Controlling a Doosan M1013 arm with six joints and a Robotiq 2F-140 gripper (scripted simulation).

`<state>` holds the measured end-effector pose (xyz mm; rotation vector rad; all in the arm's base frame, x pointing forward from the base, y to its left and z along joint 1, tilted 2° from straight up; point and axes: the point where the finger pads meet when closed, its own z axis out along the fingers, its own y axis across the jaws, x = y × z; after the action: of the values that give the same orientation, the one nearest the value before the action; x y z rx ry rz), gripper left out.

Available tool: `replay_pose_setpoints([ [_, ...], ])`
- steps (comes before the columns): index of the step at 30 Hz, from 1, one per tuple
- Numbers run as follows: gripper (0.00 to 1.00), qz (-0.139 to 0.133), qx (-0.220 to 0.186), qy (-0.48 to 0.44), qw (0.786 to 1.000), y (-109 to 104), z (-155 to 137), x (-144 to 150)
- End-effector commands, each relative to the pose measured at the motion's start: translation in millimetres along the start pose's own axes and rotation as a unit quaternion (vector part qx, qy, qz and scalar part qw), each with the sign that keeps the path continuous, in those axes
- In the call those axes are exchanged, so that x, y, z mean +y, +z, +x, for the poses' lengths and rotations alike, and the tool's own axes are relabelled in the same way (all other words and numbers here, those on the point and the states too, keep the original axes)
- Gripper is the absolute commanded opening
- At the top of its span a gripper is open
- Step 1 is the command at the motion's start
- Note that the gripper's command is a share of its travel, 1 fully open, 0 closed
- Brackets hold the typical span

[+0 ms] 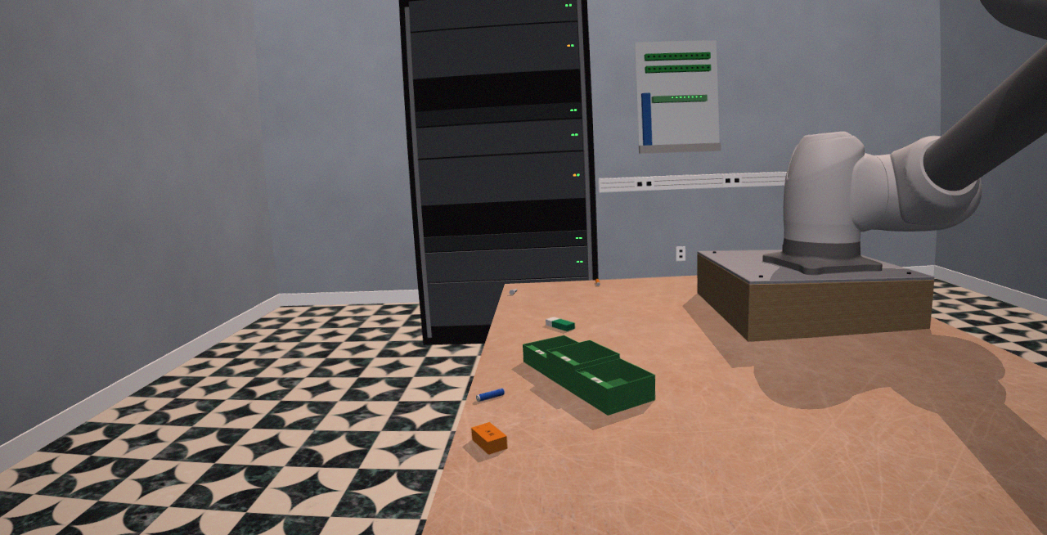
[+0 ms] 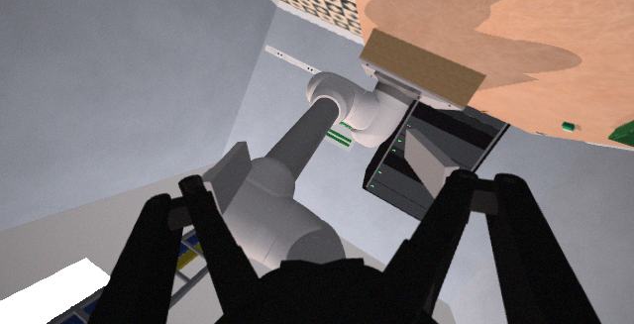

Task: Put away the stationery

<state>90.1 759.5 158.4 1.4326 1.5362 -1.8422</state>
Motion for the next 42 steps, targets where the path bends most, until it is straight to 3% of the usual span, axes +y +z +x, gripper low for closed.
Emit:
replay_pose_setpoints([
  [1, 1.0, 0.0, 0.001, 0.0, 1.0, 0, -1, -1],
  [17, 1.0, 0.0, 0.001, 0.0, 1.0, 0, -1, -1],
  [18, 0.15, 0.0, 0.001, 0.0, 1.0, 1, 6, 3],
  [24, 0.15, 0.0, 0.001, 0.0, 1.0, 7, 49, 29],
  [26, 0.15, 0.0, 0.001, 0.0, 1.0, 8, 51, 30],
  [29, 0.15, 0.021, 0.057, 0.02, 0.998, 9, 36, 47],
  [35, 0.15, 0.021, 0.057, 0.02, 0.998, 0, 14, 71],
  [38, 0.15, 0.043, 0.112, 0.042, 0.992, -1, 0, 91],
  [42, 0.15, 0.043, 0.112, 0.042, 0.992, -2, -20, 118],
])
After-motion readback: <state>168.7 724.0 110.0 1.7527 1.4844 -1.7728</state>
